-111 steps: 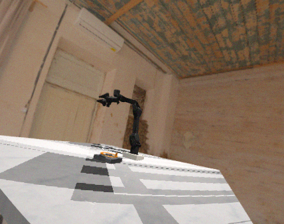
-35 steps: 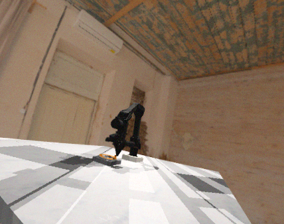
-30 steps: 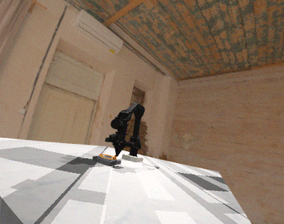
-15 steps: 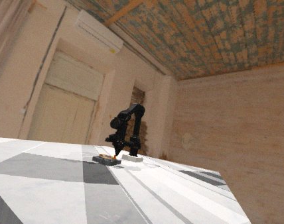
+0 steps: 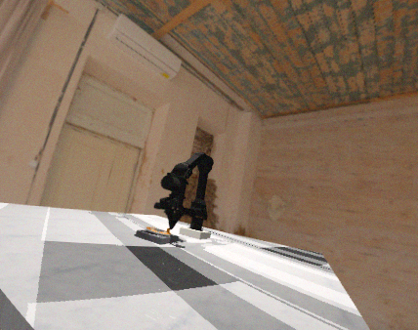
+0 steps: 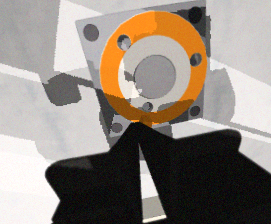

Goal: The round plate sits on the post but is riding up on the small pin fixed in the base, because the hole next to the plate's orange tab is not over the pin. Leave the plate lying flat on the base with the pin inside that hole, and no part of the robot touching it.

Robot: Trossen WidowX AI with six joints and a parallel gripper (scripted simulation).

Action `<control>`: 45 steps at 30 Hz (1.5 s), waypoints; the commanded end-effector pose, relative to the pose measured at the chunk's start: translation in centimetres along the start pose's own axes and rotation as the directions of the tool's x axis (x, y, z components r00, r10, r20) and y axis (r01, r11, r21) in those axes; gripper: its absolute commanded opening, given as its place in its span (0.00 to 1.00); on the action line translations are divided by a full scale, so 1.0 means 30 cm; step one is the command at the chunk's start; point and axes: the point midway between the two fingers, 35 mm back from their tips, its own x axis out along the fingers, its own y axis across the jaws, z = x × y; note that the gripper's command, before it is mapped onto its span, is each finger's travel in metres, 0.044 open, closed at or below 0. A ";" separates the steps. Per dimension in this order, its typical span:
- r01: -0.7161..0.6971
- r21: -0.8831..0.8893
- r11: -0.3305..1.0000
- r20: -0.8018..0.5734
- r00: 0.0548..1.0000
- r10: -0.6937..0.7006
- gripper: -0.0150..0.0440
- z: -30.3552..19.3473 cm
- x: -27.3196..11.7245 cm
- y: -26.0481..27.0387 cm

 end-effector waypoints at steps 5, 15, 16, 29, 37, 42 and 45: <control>0.014 0.001 1.000 -0.013 1.000 -0.014 0.25 -0.019 0.011 -0.025; 0.014 0.001 1.000 -0.014 1.000 -0.014 0.25 -0.027 0.010 -0.044; 0.014 0.001 1.000 -0.014 1.000 -0.014 0.25 -0.027 0.010 -0.046; 0.015 0.001 1.000 -0.014 1.000 -0.015 0.25 -0.030 0.010 -0.065; 0.015 0.001 1.000 -0.014 1.000 -0.015 0.25 -0.032 0.010 -0.083; 0.016 0.001 1.000 -0.014 1.000 -0.016 0.25 -0.031 0.009 -0.093; 0.016 0.001 1.000 -0.014 1.000 -0.016 0.25 -0.031 0.009 -0.095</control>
